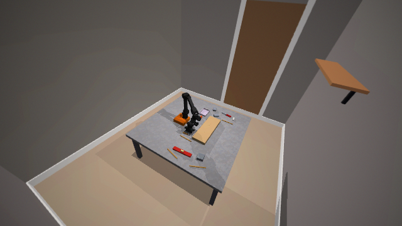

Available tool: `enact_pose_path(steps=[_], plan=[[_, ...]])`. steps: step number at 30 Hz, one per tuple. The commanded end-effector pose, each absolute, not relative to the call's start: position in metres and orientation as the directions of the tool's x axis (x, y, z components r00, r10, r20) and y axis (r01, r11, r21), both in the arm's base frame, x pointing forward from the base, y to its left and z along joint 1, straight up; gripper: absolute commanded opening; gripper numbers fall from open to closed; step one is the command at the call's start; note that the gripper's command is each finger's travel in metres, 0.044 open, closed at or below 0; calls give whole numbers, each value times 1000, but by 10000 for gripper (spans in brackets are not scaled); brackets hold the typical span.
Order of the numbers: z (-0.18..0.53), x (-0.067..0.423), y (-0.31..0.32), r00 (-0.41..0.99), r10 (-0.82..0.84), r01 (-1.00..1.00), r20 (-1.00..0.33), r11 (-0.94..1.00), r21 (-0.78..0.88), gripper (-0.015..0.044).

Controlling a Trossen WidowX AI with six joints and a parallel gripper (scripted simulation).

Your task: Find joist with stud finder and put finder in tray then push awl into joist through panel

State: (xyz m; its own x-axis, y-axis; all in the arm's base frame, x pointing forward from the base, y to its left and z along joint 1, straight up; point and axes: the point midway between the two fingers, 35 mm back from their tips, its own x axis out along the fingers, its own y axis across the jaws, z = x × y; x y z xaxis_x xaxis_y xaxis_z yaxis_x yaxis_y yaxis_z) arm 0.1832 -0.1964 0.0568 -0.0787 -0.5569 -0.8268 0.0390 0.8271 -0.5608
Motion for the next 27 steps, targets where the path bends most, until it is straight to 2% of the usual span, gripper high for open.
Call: enact_pose_path(steps=[1,27], plan=[[56,182,-196,-84,-585,42,-807,807,-590,0],[51,182,-191,-90,-754,41,-651,650,-758,0]])
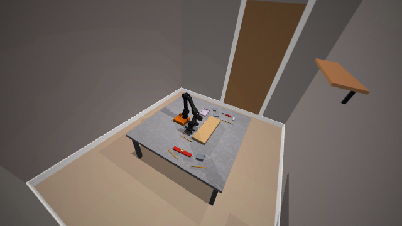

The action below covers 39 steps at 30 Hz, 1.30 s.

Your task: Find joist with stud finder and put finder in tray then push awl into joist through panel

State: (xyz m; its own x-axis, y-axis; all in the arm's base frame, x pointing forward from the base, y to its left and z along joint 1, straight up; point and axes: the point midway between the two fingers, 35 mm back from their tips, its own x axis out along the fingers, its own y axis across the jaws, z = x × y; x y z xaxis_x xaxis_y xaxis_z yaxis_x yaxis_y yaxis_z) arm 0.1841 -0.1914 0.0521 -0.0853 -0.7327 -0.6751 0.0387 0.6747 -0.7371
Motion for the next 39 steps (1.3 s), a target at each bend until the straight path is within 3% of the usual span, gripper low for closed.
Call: enact_pose_path(steps=[1,31,39], plan=[[51,182,-190,-89,-759,42,-645,644,-764,0],[22,189,-191,-73,-760,48,-646,644,-763,0],[25,189,-191,-72,-759,49,-647,645,-763,210]])
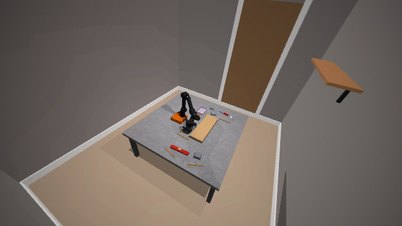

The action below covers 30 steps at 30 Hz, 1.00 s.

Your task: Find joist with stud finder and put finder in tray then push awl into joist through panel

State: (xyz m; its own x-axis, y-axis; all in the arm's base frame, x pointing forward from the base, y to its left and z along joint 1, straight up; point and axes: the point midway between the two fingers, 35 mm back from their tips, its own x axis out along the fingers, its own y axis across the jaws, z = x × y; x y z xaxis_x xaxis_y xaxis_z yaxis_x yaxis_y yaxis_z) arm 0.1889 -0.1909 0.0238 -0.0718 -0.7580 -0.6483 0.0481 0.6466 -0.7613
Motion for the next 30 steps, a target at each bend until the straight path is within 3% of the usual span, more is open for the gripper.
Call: enact_pose_path(steps=[1,9,30], plan=[[25,189,-191,-72,-759,49,-647,645,-763,236],[25,189,-191,-72,-759,49,-647,645,-763,440],[39,191,-172,-72,-756,49,-650,649,-760,440]])
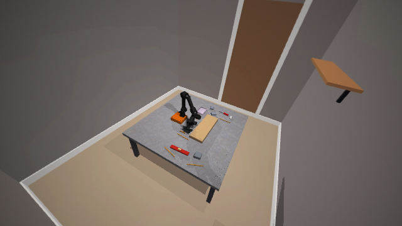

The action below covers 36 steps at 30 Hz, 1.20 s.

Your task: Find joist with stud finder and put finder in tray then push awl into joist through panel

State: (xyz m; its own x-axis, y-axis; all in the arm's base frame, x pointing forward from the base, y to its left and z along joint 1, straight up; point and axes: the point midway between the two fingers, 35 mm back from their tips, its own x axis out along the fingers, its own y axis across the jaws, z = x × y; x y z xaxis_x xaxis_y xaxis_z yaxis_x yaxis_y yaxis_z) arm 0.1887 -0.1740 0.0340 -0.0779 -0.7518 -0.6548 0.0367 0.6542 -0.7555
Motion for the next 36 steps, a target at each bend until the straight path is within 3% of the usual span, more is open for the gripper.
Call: enact_pose_path(steps=[1,7,15,18,36], plan=[[40,191,-171,-72,-756,49,-650,649,-760,440],[58,195,-160,-71,-752,47,-656,654,-755,440],[136,189,-120,-77,-748,37,-659,658,-752,440],[111,193,-130,-84,-742,26,-665,666,-746,440],[111,193,-130,-84,-742,26,-665,666,-746,440]])
